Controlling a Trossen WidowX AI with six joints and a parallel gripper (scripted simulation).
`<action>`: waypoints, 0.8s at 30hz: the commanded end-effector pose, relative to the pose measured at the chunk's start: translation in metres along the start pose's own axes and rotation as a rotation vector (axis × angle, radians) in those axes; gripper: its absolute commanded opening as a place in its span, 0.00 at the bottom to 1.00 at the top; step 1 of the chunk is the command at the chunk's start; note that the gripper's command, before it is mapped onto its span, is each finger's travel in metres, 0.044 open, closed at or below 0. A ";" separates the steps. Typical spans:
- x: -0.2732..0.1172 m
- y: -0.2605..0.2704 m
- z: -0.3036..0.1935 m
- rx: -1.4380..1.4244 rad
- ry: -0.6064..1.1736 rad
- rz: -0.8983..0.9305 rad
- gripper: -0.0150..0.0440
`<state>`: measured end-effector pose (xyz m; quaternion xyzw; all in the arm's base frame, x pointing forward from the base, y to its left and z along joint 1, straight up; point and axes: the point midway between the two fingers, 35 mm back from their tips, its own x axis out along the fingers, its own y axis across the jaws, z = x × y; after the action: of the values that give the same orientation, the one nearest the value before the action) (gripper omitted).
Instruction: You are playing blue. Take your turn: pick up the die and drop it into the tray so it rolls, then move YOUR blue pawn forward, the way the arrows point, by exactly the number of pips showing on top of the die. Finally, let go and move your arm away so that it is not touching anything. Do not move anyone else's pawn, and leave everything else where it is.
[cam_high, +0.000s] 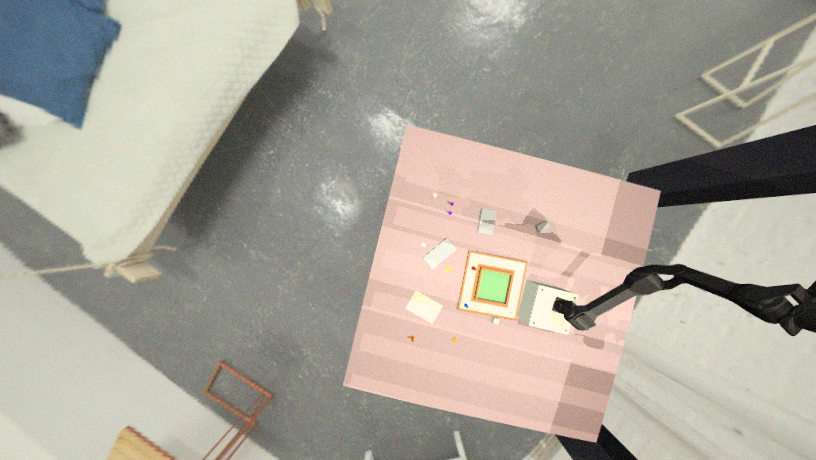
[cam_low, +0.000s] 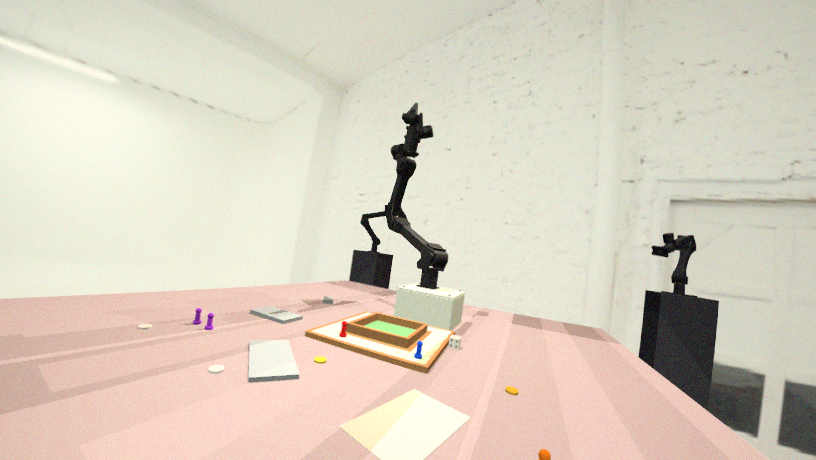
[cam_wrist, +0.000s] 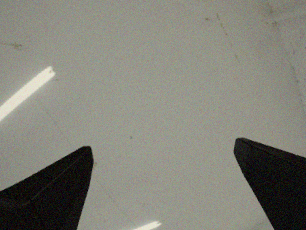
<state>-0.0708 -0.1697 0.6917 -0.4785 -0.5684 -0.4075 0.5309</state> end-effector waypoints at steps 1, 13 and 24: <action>0.001 0.001 0.002 0.006 -0.005 0.004 0.89; 0.019 0.089 0.132 0.305 -0.234 0.274 0.72; -0.012 0.197 0.248 0.573 -0.336 0.670 0.72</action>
<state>0.0371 0.0642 0.6694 -0.5218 -0.5823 -0.0386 0.6223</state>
